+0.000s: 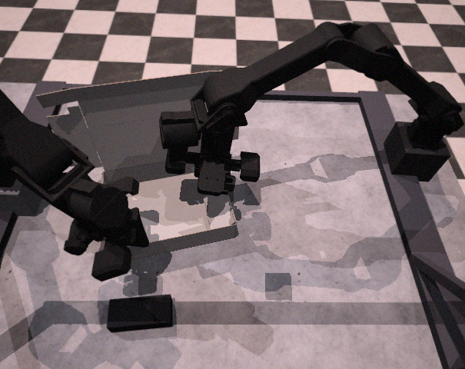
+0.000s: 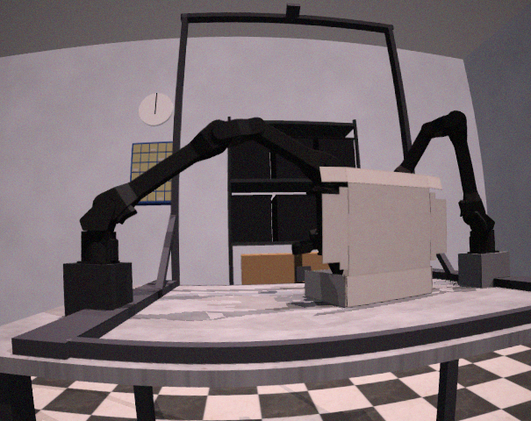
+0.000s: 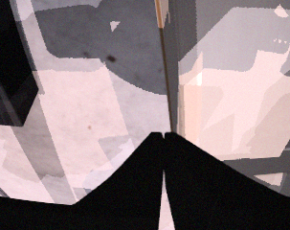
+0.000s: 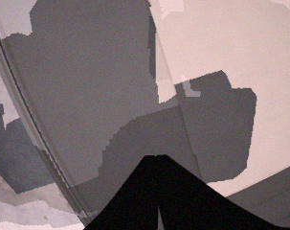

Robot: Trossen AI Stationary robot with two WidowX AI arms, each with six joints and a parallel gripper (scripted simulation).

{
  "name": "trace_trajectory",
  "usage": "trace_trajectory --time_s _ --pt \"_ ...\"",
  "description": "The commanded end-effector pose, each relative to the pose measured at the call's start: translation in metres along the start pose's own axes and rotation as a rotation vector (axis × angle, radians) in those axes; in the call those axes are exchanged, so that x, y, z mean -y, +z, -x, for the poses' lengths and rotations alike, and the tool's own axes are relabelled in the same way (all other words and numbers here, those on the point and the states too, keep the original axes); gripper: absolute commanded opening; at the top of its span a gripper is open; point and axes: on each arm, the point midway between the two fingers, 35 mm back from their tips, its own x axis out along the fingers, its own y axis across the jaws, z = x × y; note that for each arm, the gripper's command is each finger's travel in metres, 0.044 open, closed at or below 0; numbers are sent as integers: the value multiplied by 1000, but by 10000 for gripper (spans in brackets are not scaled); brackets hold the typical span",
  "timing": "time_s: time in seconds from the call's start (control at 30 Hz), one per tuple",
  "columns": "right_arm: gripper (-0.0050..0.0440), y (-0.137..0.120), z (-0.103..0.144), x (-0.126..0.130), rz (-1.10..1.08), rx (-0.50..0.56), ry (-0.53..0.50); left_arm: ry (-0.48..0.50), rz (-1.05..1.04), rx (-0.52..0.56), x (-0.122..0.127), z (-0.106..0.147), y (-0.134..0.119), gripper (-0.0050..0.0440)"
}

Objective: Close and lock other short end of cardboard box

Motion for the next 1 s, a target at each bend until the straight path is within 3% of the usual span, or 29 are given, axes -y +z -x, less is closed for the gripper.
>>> trace_trajectory --time_s 0.0,0.97 --pt "0 1 7 0 -2 7 -11 12 5 -5 -3 3 -3 4" --pt "0 2 10 -2 -1 10 -19 12 5 -5 -3 3 -3 4"
